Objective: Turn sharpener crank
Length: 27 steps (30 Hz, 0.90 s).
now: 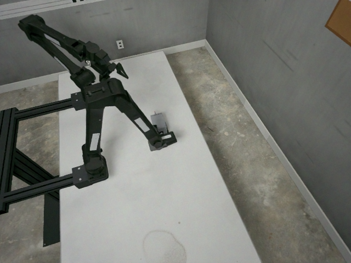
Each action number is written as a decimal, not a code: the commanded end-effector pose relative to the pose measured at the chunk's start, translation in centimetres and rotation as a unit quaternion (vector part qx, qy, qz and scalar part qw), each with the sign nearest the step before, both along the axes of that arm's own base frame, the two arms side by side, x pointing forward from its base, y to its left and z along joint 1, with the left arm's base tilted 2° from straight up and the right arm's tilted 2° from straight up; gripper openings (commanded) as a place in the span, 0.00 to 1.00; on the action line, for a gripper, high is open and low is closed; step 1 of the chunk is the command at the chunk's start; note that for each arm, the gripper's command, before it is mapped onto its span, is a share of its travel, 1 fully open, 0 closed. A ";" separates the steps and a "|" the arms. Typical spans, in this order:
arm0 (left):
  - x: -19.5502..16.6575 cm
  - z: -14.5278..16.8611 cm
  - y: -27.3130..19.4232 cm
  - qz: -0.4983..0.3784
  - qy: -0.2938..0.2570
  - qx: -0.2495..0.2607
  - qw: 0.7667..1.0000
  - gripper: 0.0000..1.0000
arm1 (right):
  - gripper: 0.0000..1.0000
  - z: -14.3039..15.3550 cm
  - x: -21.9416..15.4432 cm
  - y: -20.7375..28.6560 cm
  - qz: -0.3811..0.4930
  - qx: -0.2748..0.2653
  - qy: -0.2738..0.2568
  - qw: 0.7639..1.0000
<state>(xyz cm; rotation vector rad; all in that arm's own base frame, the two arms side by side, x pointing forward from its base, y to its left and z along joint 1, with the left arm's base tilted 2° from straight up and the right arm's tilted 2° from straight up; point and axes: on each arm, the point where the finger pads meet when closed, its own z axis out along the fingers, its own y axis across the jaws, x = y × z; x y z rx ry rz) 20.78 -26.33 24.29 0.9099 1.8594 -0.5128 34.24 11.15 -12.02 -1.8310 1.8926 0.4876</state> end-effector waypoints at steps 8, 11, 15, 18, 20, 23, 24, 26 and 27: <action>0.5 2.2 -0.4 0.004 -0.008 -0.020 1.000 1.00 | 0.16 4.9 -1.1 0.4 0.002 0.006 0.014 1.000; 0.5 2.2 -0.4 0.004 -0.008 -0.020 1.000 1.00 | 0.16 6.5 0.5 0.2 0.002 0.006 0.004 1.000; 0.5 2.2 -0.4 0.004 -0.008 -0.020 1.000 1.00 | 0.16 7.8 1.8 -0.2 0.001 0.006 0.002 1.000; 0.5 2.2 -0.4 0.004 -0.008 -0.020 1.000 1.00 | 0.16 8.1 2.1 -0.2 0.001 0.006 0.002 1.000; 0.5 2.2 -0.4 0.004 -0.008 -0.020 1.000 1.00 | 0.16 8.7 2.8 -0.2 0.001 0.005 0.002 1.000; 0.5 2.2 -0.4 0.004 -0.008 -0.020 1.000 1.00 | 0.16 9.5 3.7 -0.3 0.001 0.005 0.002 1.000; 0.5 2.2 -0.4 0.004 -0.008 -0.020 1.000 1.00 | 0.16 9.7 4.1 -0.3 0.001 0.005 0.002 1.000; 0.5 2.2 -0.4 0.004 -0.008 -0.020 1.000 1.00 | 0.16 9.4 4.6 -0.3 0.001 0.005 0.011 1.000; 0.5 2.2 -0.4 0.004 -0.008 -0.020 1.000 1.00 | 0.16 9.5 5.0 -0.4 0.001 0.005 0.011 1.000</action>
